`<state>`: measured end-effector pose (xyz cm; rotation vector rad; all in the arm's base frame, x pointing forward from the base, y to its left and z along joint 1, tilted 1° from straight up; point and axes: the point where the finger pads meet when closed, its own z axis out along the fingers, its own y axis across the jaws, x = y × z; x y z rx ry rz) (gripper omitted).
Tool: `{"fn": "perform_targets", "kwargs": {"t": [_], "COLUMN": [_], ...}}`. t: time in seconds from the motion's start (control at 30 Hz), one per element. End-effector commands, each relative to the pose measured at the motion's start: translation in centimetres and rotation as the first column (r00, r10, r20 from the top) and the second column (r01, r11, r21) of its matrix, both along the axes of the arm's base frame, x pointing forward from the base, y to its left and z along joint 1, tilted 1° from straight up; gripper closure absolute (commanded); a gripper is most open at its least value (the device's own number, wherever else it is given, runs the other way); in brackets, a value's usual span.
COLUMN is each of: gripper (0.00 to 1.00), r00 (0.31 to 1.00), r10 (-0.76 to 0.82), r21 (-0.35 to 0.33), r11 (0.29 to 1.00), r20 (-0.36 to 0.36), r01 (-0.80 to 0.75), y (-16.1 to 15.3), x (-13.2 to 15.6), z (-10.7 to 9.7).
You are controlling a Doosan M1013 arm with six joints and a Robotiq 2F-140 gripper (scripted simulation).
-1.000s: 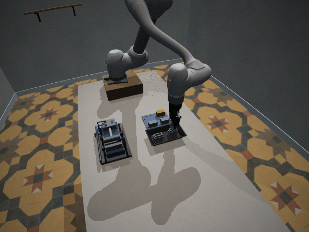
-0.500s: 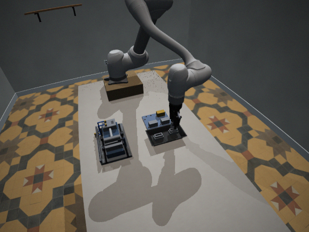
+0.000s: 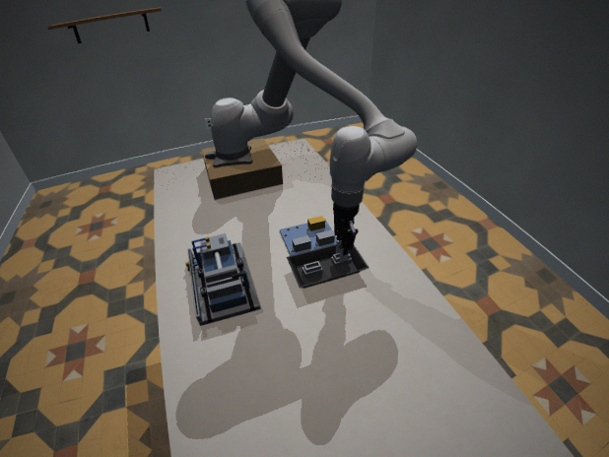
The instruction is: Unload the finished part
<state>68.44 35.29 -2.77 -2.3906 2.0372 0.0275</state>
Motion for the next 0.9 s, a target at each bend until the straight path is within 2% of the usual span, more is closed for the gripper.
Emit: {"fn": "perform_targets", "kwargs": {"t": [0.0, 0.87], "gripper": [1.0, 1.0], "r00": [1.0, 1.0], "r10": [0.0, 0.0], "r21": [0.0, 0.0], "r11": [1.0, 1.0], "r20": [0.0, 0.0], "r01": [0.0, 0.0], "y": [0.01, 0.02], "x": [0.0, -0.01], "z": [-0.07, -1.01]}}
